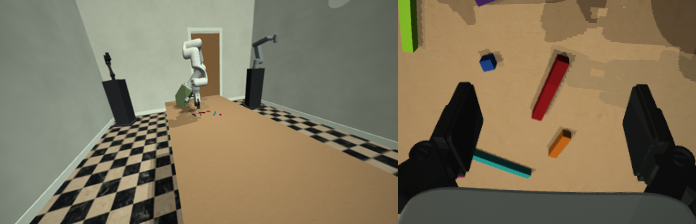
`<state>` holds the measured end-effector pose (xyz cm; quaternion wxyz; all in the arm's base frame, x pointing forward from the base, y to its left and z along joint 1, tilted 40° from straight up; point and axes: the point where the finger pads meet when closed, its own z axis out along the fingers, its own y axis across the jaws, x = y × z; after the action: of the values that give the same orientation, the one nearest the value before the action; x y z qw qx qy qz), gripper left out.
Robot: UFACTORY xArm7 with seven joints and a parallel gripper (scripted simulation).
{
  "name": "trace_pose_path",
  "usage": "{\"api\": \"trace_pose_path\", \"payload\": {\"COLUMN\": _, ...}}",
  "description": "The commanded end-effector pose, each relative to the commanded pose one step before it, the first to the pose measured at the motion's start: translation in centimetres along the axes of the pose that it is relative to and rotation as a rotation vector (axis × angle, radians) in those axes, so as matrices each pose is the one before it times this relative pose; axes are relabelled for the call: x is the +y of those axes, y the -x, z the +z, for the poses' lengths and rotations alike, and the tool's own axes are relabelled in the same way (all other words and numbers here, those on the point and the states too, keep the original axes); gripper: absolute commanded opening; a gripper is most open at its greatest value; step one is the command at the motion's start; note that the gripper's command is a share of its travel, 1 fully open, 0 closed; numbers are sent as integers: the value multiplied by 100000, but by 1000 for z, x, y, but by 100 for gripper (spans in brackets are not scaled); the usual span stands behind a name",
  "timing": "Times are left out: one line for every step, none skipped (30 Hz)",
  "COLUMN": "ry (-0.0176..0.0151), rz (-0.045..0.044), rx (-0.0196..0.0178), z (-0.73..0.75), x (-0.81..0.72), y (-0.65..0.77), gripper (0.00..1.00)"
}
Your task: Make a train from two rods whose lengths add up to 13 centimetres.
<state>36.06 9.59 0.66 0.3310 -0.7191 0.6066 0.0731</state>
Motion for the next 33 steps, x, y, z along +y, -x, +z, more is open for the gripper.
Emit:
{"api": "trace_pose_path", "payload": {"ry": -102, "rz": 30, "rx": 142, "z": -41, "x": -56, "y": -64, "gripper": 100}}
{"api": "trace_pose_path", "payload": {"ry": 0, "rz": 0, "rx": 0, "z": 0, "x": 0, "y": 0, "gripper": 100}}
{"api": "trace_pose_path", "payload": {"ry": 0, "rz": 0, "rx": 0, "z": 0, "x": 0, "y": 0, "gripper": 100}}
{"api": "trace_pose_path", "payload": {"ry": 0, "rz": 0, "rx": 0, "z": 0, "x": 0, "y": 0, "gripper": 100}}
{"api": "trace_pose_path", "payload": {"ry": 0, "rz": 0, "rx": 0, "z": 0, "x": 0, "y": 0, "gripper": 100}}
{"api": "trace_pose_path", "payload": {"ry": 10, "rz": -134, "rx": -22, "z": 1, "x": -7, "y": 3, "gripper": 100}}
{"api": "trace_pose_path", "payload": {"ry": 65, "rz": -870, "rx": -144, "z": 8, "x": -45, "y": 21, "gripper": 100}}
{"api": "trace_pose_path", "payload": {"ry": 155, "rz": -2152, "rx": -352, "z": 18, "x": -112, "y": 50, "gripper": 100}}
{"api": "trace_pose_path", "payload": {"ry": 0, "rz": 0, "rx": 0, "z": 0, "x": 0, "y": 0, "gripper": 100}}
{"api": "trace_pose_path", "payload": {"ry": 0, "rz": 0, "rx": 0, "z": 0, "x": 0, "y": 0, "gripper": 100}}
{"api": "trace_pose_path", "payload": {"ry": 252, "rz": -3790, "rx": -604, "z": 30, "x": -201, "y": 77, "gripper": 100}}
{"api": "trace_pose_path", "payload": {"ry": 324, "rz": -5612, "rx": -853, "z": 41, "x": -306, "y": 86, "gripper": 100}}
{"api": "trace_pose_path", "payload": {"ry": 328, "rz": -7022, "rx": -993, "z": 46, "x": -397, "y": 59, "gripper": 100}}
{"api": "trace_pose_path", "payload": {"ry": 71, "rz": -1771, "rx": -237, "z": 10, "x": -102, "y": 3, "gripper": 100}}
{"api": "trace_pose_path", "payload": {"ry": 97, "rz": -2645, "rx": -343, "z": 15, "x": -153, "y": -2, "gripper": 100}}
{"api": "trace_pose_path", "payload": {"ry": 103, "rz": -3171, "rx": -393, "z": 16, "x": -185, "y": -13, "gripper": 100}}
{"api": "trace_pose_path", "payload": {"ry": 92, "rz": -3295, "rx": -388, "z": 15, "x": -193, "y": -26, "gripper": 100}}
{"api": "trace_pose_path", "payload": {"ry": 78, "rz": -3258, "rx": -362, "z": 13, "x": -191, "y": -39, "gripper": 100}}
{"api": "trace_pose_path", "payload": {"ry": 65, "rz": -3211, "rx": -336, "z": 12, "x": -188, "y": -52, "gripper": 100}}
{"api": "trace_pose_path", "payload": {"ry": 54, "rz": -3184, "rx": -312, "z": 10, "x": -185, "y": -64, "gripper": 100}}
{"api": "trace_pose_path", "payload": {"ry": 44, "rz": -3175, "rx": -289, "z": 8, "x": -183, "y": -76, "gripper": 100}}
{"api": "trace_pose_path", "payload": {"ry": 36, "rz": -3170, "rx": -267, "z": 7, "x": -181, "y": -89, "gripper": 100}}
{"api": "trace_pose_path", "payload": {"ry": 29, "rz": -3161, "rx": -245, "z": 5, "x": -178, "y": -101, "gripper": 100}}
{"api": "trace_pose_path", "payload": {"ry": 22, "rz": -3153, "rx": -222, "z": 3, "x": -174, "y": -113, "gripper": 100}}
{"api": "trace_pose_path", "payload": {"ry": 17, "rz": -3151, "rx": -199, "z": 2, "x": -170, "y": -125, "gripper": 100}}
{"api": "trace_pose_path", "payload": {"ry": 0, "rz": 0, "rx": 0, "z": 0, "x": 0, "y": 0, "gripper": 100}}
{"api": "trace_pose_path", "payload": {"ry": 0, "rz": 0, "rx": 0, "z": 0, "x": 0, "y": 0, "gripper": 100}}
{"api": "trace_pose_path", "payload": {"ry": 30, "rz": -9035, "rx": -445, "z": -3, "x": -475, "y": -412, "gripper": 100}}
{"api": "trace_pose_path", "payload": {"ry": 6, "rz": -2300, "rx": -83, "z": -3, "x": -110, "y": -125, "gripper": 100}}
{"api": "trace_pose_path", "payload": {"ry": 7, "rz": -2591, "rx": -79, "z": -4, "x": -120, "y": -148, "gripper": 100}}
{"api": "trace_pose_path", "payload": {"ry": 9, "rz": -2986, "rx": -72, "z": -6, "x": -133, "y": -180, "gripper": 100}}
{"api": "trace_pose_path", "payload": {"ry": 11, "rz": -3126, "rx": -53, "z": -8, "x": -132, "y": -199, "gripper": 100}}
{"api": "trace_pose_path", "payload": {"ry": 15, "rz": -3132, "rx": -30, "z": -10, "x": -124, "y": -211, "gripper": 100}}
